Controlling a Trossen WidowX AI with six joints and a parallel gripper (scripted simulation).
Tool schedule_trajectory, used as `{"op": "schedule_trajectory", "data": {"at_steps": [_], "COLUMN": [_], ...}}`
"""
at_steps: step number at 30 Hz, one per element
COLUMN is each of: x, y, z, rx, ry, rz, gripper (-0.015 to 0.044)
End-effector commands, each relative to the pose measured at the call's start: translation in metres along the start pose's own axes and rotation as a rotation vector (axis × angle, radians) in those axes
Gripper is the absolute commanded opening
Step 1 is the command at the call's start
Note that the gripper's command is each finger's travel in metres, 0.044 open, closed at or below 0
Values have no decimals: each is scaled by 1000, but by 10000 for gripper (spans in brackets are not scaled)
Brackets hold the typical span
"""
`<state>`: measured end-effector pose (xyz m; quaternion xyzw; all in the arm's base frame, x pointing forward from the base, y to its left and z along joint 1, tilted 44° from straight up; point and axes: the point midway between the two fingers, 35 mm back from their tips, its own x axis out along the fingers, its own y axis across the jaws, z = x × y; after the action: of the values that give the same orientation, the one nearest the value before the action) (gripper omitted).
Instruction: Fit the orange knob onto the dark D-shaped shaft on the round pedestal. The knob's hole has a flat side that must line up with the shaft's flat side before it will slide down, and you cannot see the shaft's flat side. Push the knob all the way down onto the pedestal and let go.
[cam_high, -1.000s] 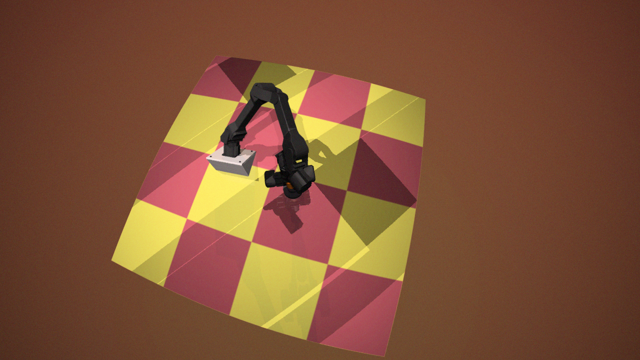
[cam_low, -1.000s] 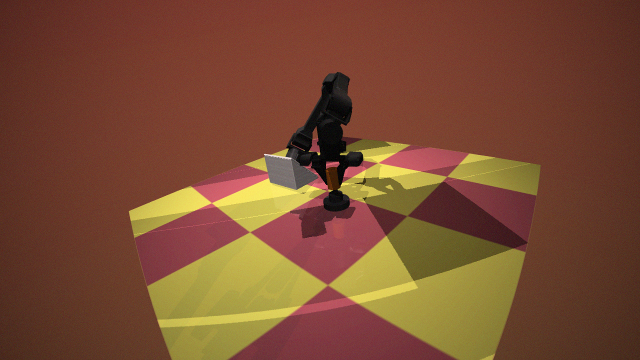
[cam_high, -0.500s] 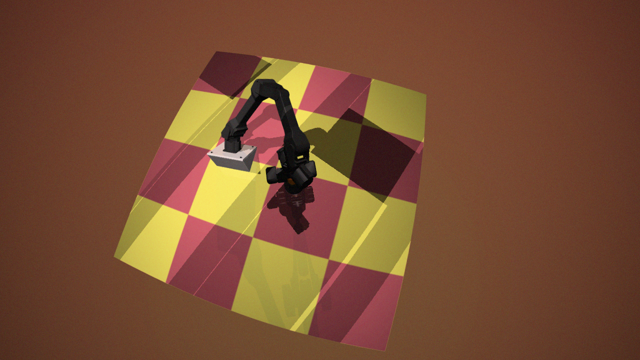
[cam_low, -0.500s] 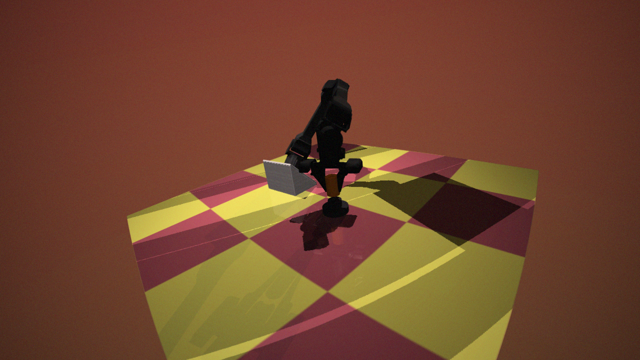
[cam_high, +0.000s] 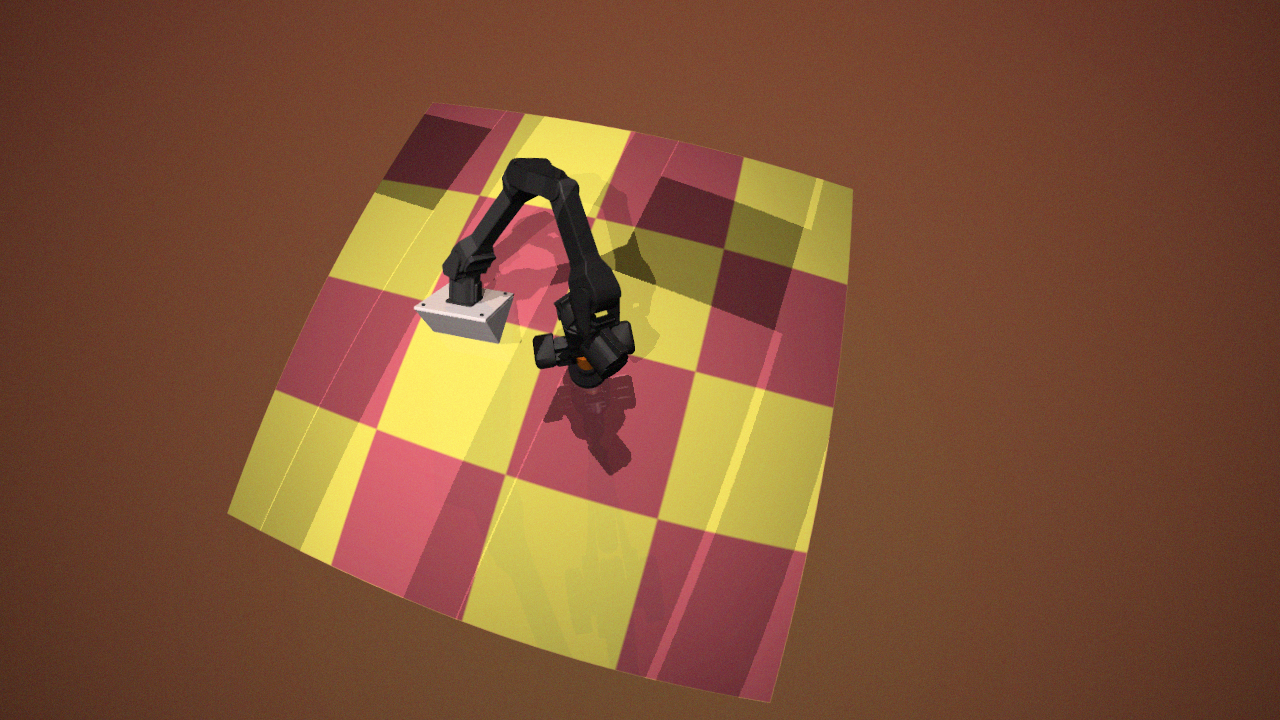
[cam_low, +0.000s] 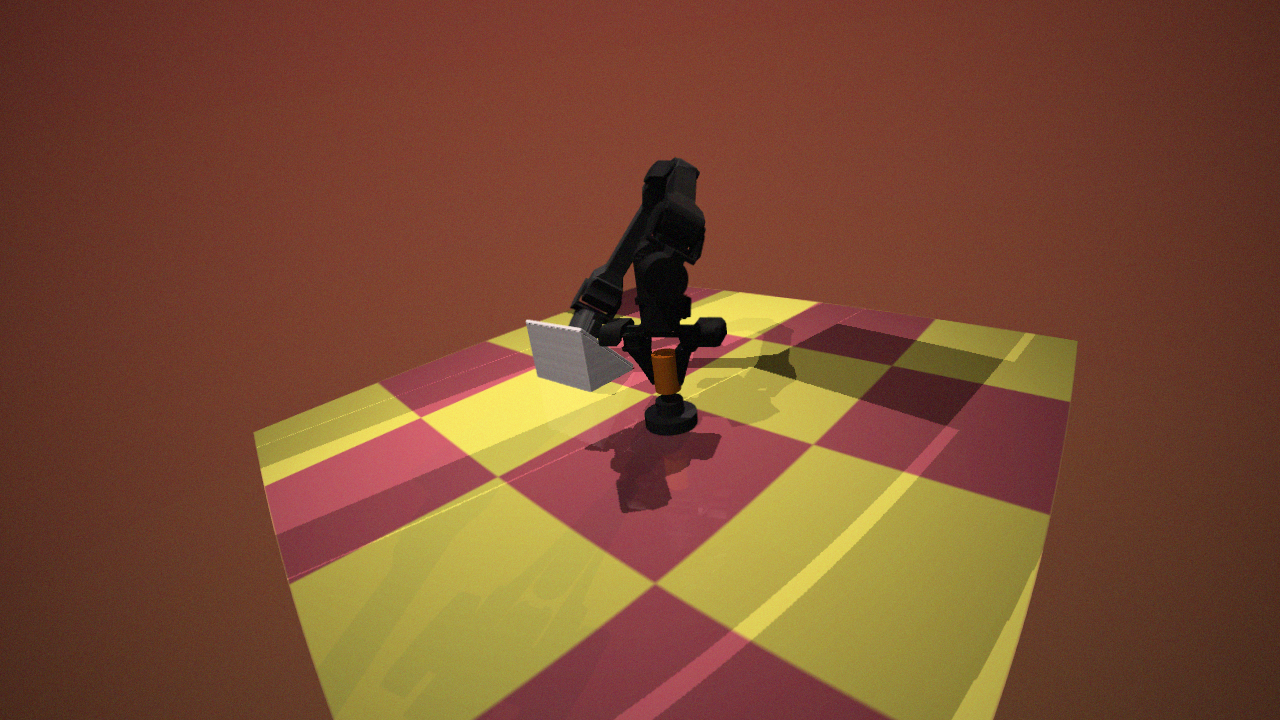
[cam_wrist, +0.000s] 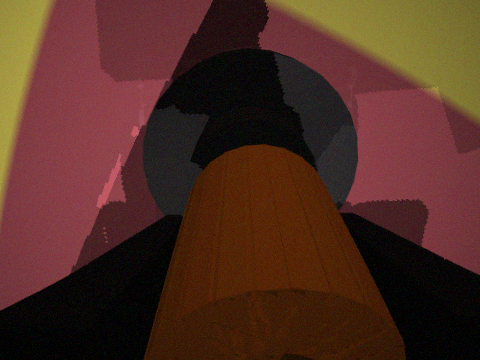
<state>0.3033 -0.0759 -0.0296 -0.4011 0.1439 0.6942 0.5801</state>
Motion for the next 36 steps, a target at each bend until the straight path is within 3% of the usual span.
{"op": "schedule_trajectory", "data": {"at_steps": [1,9,16,36], "x": [0,-5,-4,-1], "y": [1,3,4,2], "z": [0,2,1,0], "rx": [3,-7,-206,-206], "ry": [1,1,1,1], "rz": [-1,0,0,0], "gripper": [0,0,0,0]}}
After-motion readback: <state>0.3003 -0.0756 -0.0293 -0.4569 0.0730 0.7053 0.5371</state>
